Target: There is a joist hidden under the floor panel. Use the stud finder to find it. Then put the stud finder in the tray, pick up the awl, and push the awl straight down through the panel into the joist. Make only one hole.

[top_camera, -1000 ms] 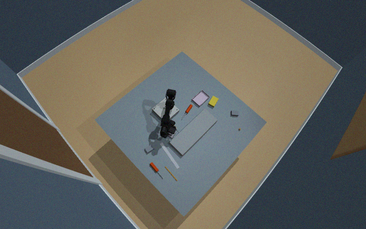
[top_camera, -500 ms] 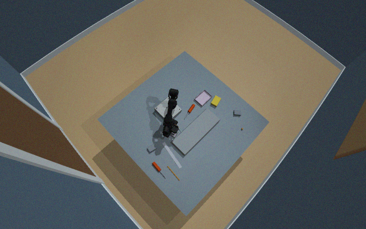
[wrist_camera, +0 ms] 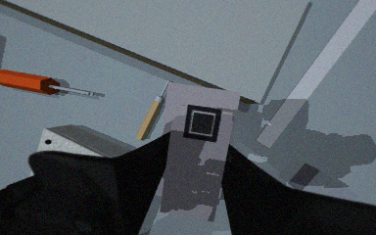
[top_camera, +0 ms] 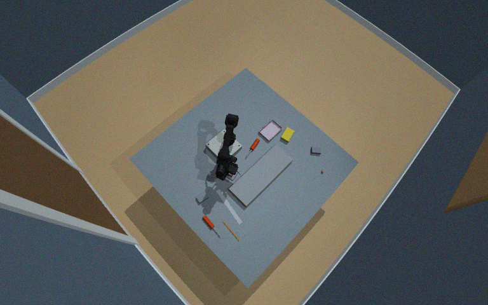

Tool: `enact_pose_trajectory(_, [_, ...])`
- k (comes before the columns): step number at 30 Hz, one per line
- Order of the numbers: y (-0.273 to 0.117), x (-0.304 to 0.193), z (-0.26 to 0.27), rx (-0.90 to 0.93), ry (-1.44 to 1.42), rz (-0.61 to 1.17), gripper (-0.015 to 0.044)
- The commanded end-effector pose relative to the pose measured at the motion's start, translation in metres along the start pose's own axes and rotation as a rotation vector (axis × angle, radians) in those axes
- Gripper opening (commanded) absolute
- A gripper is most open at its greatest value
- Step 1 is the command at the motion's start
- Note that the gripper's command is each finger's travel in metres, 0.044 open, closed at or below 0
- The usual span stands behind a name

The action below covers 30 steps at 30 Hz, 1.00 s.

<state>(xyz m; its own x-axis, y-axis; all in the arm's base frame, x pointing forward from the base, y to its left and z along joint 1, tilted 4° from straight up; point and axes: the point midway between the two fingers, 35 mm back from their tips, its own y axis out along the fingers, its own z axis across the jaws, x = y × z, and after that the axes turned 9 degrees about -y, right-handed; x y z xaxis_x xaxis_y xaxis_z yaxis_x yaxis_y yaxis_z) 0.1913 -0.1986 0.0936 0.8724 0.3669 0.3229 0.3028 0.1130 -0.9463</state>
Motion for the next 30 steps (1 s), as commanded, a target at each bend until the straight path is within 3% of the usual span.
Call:
enact_pose_trajectory(1, [-0.02, 0.005, 0.001, -0.01, -0.006, -0.001, 0.0])
enact_pose_trajectory(9, [-0.02, 0.017, -0.01, -0.016, 0.018, 0.004, 0.0])
enact_pose_trajectory(30, [-0.005, 0.117, -0.064, -0.065, 0.18, 0.005, 0.0])
